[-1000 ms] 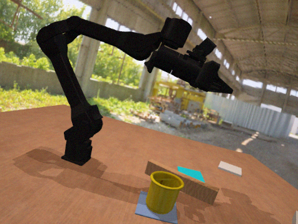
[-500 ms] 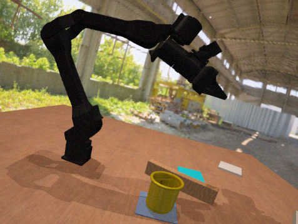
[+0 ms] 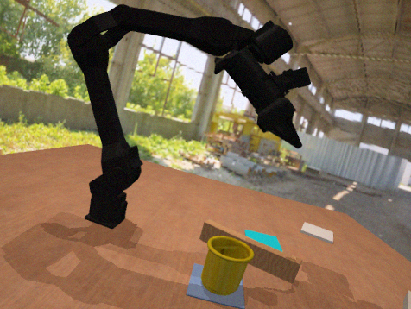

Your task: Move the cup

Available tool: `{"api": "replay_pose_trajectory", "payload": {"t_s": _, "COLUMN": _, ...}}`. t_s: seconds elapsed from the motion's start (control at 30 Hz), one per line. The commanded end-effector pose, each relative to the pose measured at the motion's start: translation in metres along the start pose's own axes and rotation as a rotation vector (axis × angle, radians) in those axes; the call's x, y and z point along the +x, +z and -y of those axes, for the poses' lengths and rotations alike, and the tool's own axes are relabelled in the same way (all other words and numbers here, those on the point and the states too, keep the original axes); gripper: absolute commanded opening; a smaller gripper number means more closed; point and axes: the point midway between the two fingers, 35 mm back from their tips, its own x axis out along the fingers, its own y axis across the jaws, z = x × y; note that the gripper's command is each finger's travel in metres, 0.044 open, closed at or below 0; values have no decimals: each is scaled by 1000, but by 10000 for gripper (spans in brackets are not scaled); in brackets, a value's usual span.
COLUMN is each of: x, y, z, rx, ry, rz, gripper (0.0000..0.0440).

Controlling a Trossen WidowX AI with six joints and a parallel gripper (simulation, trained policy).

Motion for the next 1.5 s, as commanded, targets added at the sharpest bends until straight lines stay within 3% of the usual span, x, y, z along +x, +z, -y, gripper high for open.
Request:
{"api": "replay_pose_trajectory", "payload": {"t_s": 0.0, "x": 2, "y": -7, "z": 1, "rx": 12, "ry": -19, "rz": -64, "gripper": 124}}
{"api": "replay_pose_trajectory", "payload": {"t_s": 0.83, "x": -2, "y": -45, "z": 18, "rx": -3, "ry": -177, "rz": -475, "gripper": 136}}
{"api": "replay_pose_trajectory", "payload": {"t_s": 1.47, "x": -4, "y": -67, "z": 45, "rx": -37, "ry": -279, "rz": -753, "gripper": 171}}
